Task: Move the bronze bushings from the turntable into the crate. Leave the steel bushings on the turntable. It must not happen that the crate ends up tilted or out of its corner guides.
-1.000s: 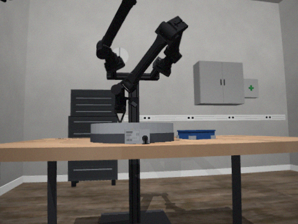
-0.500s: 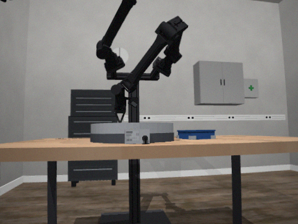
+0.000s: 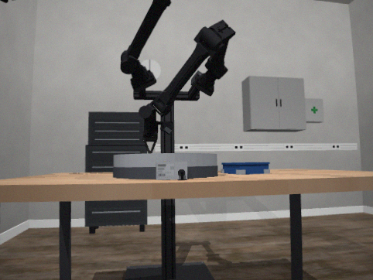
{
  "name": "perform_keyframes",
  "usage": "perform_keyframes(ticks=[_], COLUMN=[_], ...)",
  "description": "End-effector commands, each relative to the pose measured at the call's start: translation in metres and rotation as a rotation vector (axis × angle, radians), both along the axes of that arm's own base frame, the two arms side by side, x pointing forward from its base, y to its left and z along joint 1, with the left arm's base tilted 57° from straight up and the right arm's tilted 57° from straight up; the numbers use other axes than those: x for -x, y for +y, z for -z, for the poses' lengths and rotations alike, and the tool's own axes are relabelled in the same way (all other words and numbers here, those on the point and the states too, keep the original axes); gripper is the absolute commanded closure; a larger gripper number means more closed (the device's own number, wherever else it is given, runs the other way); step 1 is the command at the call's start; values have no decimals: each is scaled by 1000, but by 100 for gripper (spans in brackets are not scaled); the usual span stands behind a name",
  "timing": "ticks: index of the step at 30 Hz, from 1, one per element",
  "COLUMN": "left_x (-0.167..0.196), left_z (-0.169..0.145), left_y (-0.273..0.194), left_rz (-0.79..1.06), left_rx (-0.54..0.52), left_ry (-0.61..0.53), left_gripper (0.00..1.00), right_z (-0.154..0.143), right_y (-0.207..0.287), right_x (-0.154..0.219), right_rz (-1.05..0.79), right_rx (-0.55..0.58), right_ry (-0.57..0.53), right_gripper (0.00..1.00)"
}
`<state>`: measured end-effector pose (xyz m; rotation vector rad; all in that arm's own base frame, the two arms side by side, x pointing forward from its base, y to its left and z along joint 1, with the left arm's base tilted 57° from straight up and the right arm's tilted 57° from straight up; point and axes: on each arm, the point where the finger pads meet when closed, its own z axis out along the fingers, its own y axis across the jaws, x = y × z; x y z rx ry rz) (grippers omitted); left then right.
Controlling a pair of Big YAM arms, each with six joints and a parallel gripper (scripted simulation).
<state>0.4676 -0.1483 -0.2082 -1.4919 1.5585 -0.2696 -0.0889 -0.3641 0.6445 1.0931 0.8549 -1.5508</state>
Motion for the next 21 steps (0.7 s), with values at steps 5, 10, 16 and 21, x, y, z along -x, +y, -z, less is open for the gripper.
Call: perform_keyframes(ticks=[5,10,16,21], left_x=[-2,-2,-4,-6], left_z=[-8,-8,-10,-11], left_y=[-5,-5,-4,-5], left_rz=[2,2,1,1], left_rx=[8,8,7,9], left_ry=[-12,-12,-10,-14], left_gripper=[87,87,87,87], right_z=[-30,-30,-30,-30], right_y=[16,16,16,16], right_x=[3,3,3,3], right_rz=[18,18,18,18], right_rx=[51,51,51,51], right_ry=[16,16,16,16], right_gripper=[0,0,0,0])
